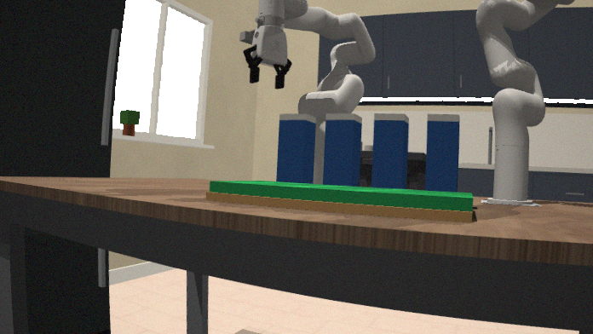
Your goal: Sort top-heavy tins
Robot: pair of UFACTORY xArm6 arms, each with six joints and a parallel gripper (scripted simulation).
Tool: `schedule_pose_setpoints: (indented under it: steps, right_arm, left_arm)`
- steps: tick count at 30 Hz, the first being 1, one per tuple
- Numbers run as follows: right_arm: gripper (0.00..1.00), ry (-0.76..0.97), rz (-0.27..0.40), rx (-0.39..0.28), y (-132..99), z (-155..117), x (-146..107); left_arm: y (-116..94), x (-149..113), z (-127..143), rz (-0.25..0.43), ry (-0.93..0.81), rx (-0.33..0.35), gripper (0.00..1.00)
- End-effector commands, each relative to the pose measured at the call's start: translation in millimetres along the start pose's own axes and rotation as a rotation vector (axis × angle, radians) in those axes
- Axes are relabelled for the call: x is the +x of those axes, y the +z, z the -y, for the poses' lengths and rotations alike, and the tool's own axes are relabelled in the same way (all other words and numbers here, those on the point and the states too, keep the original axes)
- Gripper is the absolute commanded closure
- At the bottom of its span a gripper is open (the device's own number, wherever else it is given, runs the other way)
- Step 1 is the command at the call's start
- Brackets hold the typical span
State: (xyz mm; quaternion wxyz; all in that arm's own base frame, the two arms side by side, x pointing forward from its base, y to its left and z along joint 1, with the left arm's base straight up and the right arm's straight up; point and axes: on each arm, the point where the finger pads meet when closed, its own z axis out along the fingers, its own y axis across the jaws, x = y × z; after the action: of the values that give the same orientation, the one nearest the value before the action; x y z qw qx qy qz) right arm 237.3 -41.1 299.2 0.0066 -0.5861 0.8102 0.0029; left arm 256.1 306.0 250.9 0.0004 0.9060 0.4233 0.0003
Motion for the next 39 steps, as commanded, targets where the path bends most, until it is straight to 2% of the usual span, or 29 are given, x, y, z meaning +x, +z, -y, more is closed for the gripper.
schedule_pose_setpoints:
  steps: [1, 12, 19, 28, 36, 39]
  right_arm:
    - [0.0, 0.083, -0.001, 0.005, -5.5, -7.6, -20.6]
    - [0.0, 0.116, 0.0, 0.006, -7.2, -11.0, -29.3]
    - [0.0, 0.234, 0.003, 0.006, -12.6, -22.9, -57.7]
    - [0.0, 0.247, 0.005, 0.005, -13.4, -24.2, -61.4]
    - [0.0, 0.373, 0.006, 0.004, -19.3, -36.8, -91.6]
    - [0.0, 0.383, 0.006, 0.004, -19.8, -37.8, -94.1]
  left_arm:
    - [-1.5, 0.9, 0.0, -0.004, 0.0, 0.0, 0.0]
    - [-1.5, 0.9, 0.0, -0.004, 0.0, 0.0, 0.0]
    - [-1.5, 0.9, 0.0, -0.004, 0.0, 0.0, 0.0]
    - [-1.5, 0.9, 0.0, -0.004, 0.0, 0.0, 0.0]
    - [-1.5, 0.9, 0.0, -0.004, 0.0, 0.0, 0.0]
    - [-1.5, 0.9, 0.0, -0.004, 0.0, 0.0, 0.0]
